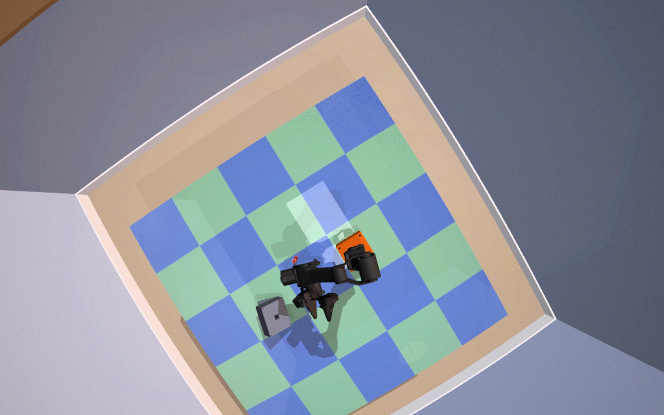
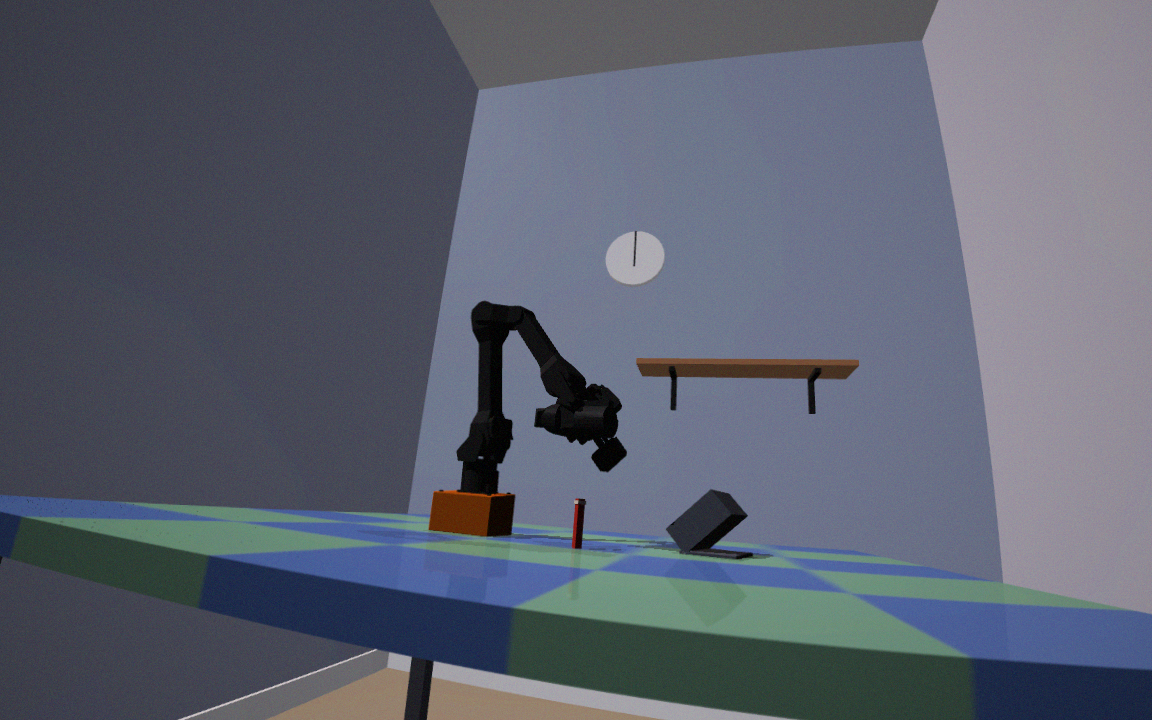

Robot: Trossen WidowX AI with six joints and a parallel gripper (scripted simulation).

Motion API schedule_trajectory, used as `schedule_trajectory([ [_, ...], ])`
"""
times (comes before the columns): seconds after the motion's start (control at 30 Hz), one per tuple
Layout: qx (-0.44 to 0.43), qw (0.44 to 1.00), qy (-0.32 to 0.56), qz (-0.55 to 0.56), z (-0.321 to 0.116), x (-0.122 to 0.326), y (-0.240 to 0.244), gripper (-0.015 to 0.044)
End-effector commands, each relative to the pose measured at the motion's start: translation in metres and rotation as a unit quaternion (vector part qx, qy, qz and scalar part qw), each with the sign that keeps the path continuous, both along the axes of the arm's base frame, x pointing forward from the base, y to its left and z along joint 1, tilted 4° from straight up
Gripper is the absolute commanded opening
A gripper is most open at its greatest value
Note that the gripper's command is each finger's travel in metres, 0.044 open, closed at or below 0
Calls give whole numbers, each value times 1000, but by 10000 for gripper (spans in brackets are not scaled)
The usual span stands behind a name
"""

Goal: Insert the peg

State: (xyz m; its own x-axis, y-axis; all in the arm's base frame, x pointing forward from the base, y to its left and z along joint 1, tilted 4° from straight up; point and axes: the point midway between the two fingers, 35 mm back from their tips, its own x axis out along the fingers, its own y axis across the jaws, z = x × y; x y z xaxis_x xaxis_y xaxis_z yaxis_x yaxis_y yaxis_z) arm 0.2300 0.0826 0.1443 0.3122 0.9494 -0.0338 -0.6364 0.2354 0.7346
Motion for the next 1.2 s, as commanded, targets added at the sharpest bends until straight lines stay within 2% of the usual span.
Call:
schedule_trajectory([
  [0.0,0,1000,2,0,0,0,0,426],
  [0.03,-2,1000,9,0,-1,0,0,440],
  [0.57,-46,973,224,-35,-25,10,-11,440],
  [1.17,-82,884,444,-124,-50,18,-32,440],
])
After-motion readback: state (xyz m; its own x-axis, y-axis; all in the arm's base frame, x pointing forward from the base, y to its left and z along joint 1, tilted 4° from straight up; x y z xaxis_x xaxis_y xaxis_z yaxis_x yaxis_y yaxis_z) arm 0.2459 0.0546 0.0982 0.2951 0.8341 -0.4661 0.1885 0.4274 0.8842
